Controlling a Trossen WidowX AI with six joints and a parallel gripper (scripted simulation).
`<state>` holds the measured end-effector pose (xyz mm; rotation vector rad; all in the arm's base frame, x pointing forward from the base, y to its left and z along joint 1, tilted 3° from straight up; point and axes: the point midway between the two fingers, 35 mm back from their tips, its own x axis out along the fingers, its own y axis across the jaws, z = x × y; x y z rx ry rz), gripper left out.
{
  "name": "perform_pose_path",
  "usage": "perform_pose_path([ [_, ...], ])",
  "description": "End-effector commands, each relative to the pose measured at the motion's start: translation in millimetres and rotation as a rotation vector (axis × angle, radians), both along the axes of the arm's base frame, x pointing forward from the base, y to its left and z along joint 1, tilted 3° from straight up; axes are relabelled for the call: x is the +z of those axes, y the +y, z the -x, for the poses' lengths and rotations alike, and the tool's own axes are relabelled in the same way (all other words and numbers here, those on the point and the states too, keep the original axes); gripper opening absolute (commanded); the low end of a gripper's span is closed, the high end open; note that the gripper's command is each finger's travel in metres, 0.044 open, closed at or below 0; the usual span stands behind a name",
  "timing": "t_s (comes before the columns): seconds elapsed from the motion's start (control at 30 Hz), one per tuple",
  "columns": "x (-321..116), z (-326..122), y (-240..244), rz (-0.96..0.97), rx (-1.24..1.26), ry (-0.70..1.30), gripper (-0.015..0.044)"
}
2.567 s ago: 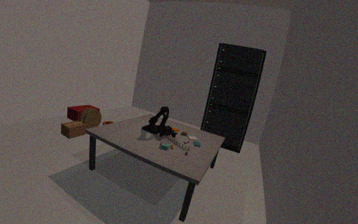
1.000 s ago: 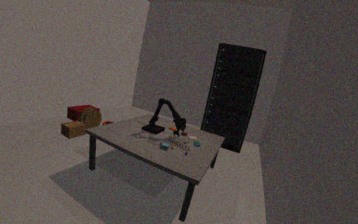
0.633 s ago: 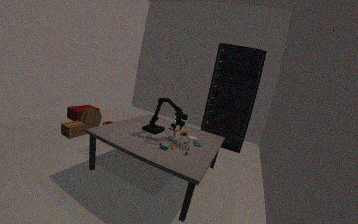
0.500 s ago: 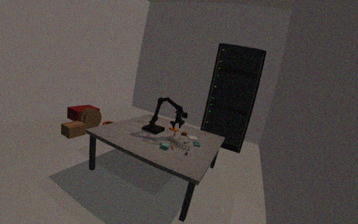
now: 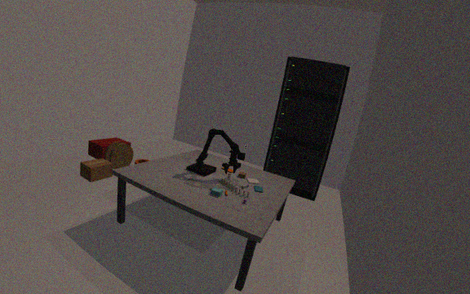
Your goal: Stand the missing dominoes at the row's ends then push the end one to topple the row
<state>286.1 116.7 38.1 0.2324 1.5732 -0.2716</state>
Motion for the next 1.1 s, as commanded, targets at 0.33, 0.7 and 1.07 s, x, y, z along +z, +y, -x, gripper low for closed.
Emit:
perform_pose_path([
  [0.33, -24, 1, -2, 0.002, -0.004, -0.007, 0.0440],
  [0.7, -25, 1, -2, 0.002, -0.004, -0.007, 0.0204],
  [1.07, -25, 1, -2, 0.002, -0.004, -0.007, 0.0107],
])
